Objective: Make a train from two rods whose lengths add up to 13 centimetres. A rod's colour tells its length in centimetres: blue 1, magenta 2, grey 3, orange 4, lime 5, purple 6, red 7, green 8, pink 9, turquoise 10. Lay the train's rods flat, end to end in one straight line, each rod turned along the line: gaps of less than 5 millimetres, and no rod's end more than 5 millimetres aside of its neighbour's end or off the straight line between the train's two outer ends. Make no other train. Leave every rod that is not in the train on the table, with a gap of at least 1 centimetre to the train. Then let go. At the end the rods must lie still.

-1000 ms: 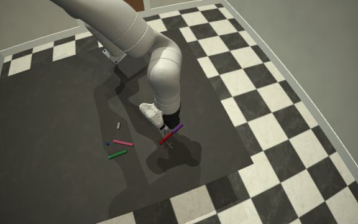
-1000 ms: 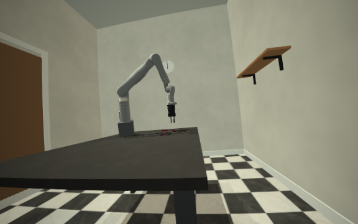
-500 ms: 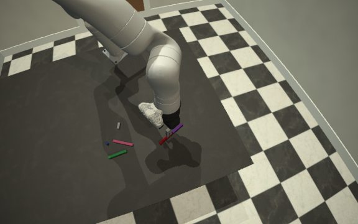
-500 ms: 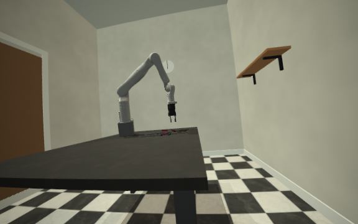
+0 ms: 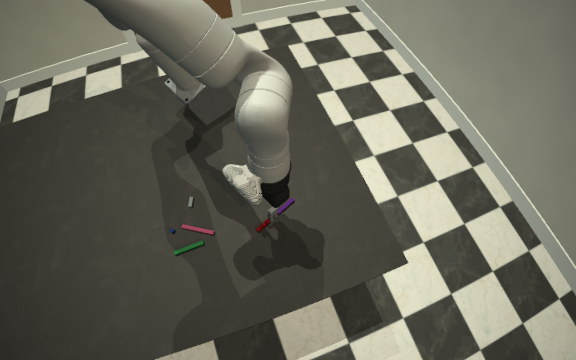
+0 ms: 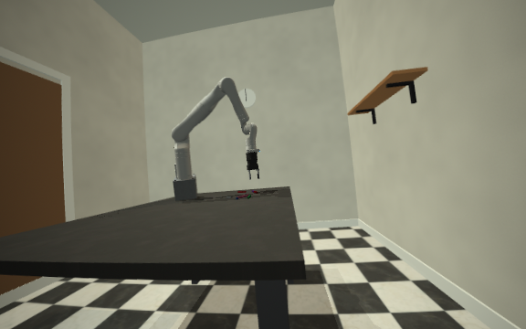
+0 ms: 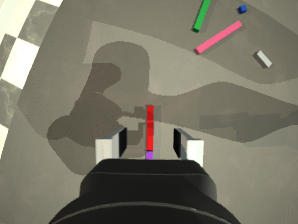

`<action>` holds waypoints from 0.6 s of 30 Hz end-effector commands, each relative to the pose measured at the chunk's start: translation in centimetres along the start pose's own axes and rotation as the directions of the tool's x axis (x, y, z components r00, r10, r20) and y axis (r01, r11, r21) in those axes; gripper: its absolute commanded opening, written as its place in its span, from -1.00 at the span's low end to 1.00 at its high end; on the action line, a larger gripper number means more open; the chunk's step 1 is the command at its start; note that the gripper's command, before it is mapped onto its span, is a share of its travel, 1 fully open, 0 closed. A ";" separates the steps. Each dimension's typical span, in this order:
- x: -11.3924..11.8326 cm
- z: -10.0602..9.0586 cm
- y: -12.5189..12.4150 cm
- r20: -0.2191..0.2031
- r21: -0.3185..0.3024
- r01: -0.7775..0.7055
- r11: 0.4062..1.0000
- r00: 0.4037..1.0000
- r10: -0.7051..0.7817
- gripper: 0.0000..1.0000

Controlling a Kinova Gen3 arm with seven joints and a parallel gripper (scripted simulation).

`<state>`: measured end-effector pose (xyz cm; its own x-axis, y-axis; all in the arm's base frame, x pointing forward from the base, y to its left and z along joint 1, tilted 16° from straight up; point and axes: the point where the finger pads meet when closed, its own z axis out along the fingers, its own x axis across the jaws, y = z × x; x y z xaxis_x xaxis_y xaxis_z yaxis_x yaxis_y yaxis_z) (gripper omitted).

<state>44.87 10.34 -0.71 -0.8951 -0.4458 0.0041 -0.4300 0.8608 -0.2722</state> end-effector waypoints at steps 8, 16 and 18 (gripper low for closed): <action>-0.1 -3.0 0.0 0.004 0.000 0.000 1.000 1.000 0.000 1.00; -0.1 -6.8 0.0 0.004 0.000 0.000 1.000 1.000 0.000 1.00; -0.1 -7.6 0.0 0.004 0.000 0.000 1.000 1.000 0.000 1.00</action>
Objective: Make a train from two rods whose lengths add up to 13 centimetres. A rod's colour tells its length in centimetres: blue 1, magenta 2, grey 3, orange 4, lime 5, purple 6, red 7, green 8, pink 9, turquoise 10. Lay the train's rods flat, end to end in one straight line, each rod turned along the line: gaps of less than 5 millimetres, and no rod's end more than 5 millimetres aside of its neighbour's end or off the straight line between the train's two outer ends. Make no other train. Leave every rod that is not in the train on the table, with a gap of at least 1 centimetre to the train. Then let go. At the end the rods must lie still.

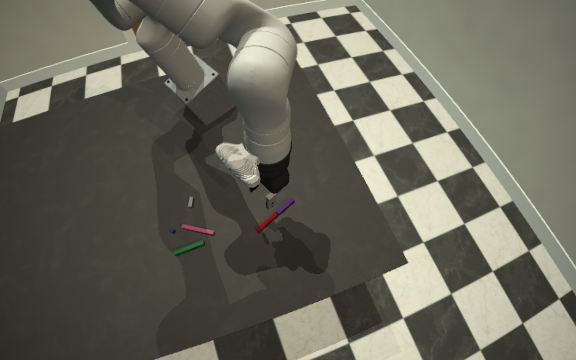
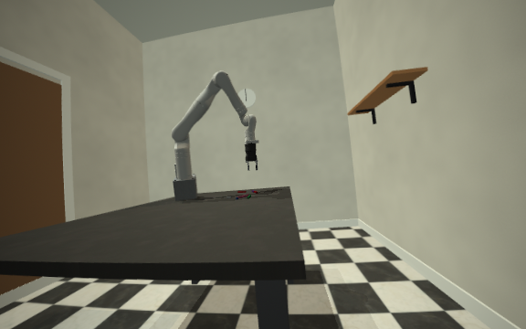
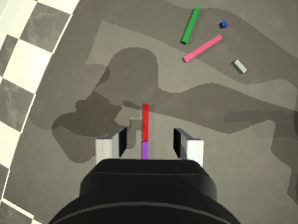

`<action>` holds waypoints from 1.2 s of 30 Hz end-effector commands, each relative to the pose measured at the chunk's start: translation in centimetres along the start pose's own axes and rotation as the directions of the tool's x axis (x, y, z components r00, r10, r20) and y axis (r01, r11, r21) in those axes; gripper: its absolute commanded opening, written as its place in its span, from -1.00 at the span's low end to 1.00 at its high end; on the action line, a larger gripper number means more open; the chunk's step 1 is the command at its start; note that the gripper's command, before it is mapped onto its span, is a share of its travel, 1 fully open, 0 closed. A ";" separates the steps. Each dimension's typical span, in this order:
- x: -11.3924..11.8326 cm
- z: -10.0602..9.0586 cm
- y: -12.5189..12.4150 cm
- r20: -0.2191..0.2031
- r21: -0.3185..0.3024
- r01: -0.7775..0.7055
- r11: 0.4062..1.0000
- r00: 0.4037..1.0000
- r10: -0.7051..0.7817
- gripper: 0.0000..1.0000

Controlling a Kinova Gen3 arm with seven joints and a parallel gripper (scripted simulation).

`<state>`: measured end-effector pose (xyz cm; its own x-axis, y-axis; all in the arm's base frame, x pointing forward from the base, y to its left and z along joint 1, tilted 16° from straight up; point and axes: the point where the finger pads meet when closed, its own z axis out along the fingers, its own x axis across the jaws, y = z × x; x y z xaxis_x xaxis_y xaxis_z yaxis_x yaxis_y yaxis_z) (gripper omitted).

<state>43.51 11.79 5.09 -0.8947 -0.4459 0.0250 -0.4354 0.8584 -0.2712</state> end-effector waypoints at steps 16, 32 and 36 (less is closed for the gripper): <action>-0.6 -3.0 -0.3 0.024 0.001 -0.006 1.000 1.000 0.006 1.00; -0.6 -3.0 -0.3 0.024 0.001 -0.006 1.000 1.000 0.006 1.00; -0.6 -3.0 -0.3 0.024 0.001 -0.006 1.000 1.000 0.006 1.00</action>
